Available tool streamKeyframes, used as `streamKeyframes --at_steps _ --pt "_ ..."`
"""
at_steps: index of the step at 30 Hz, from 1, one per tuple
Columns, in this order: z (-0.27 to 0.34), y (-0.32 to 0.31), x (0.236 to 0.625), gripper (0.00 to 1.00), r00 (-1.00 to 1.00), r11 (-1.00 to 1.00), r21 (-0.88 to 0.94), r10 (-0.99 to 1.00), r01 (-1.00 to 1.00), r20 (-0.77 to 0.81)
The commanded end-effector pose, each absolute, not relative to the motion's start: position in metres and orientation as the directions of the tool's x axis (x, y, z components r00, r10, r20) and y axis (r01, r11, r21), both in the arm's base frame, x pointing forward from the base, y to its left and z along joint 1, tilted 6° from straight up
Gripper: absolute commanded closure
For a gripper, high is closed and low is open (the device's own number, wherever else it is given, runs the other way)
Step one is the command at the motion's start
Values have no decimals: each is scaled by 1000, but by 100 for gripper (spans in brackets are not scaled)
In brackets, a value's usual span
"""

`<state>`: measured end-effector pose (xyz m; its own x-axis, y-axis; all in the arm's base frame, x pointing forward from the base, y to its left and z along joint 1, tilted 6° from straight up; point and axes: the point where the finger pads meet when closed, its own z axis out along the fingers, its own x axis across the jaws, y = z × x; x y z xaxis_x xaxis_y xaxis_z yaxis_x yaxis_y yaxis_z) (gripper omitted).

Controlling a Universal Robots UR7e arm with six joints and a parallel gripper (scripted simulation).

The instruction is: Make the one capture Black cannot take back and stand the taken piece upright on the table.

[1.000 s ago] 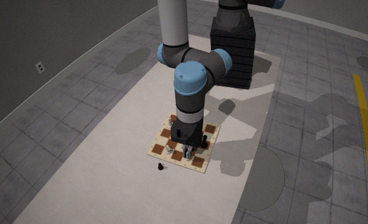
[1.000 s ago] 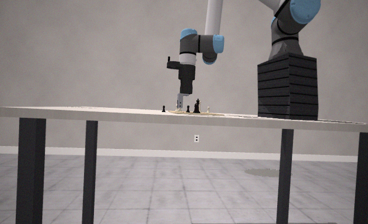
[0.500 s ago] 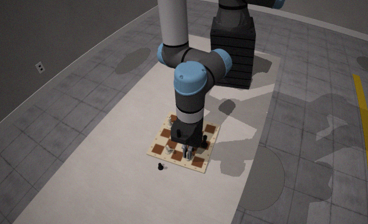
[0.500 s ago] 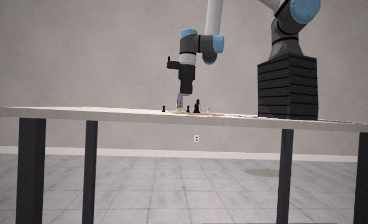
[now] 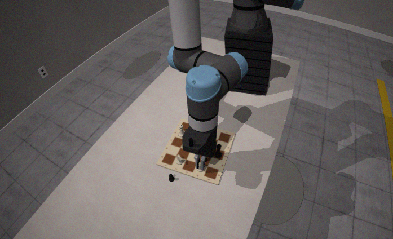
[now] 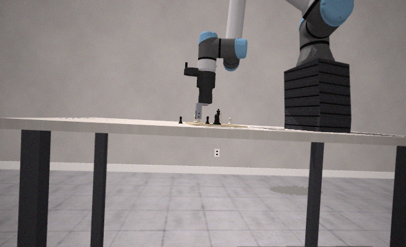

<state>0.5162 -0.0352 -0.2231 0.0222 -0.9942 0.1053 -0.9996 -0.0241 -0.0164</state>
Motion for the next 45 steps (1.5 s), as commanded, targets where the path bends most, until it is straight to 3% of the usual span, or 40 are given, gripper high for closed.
streamKeyframes --at_steps 1,45 --pt "-223 -35 517 100 22 -24 -18 -994 -1000 106" --pt "-226 -36 517 100 22 -24 -18 -994 -1000 106"
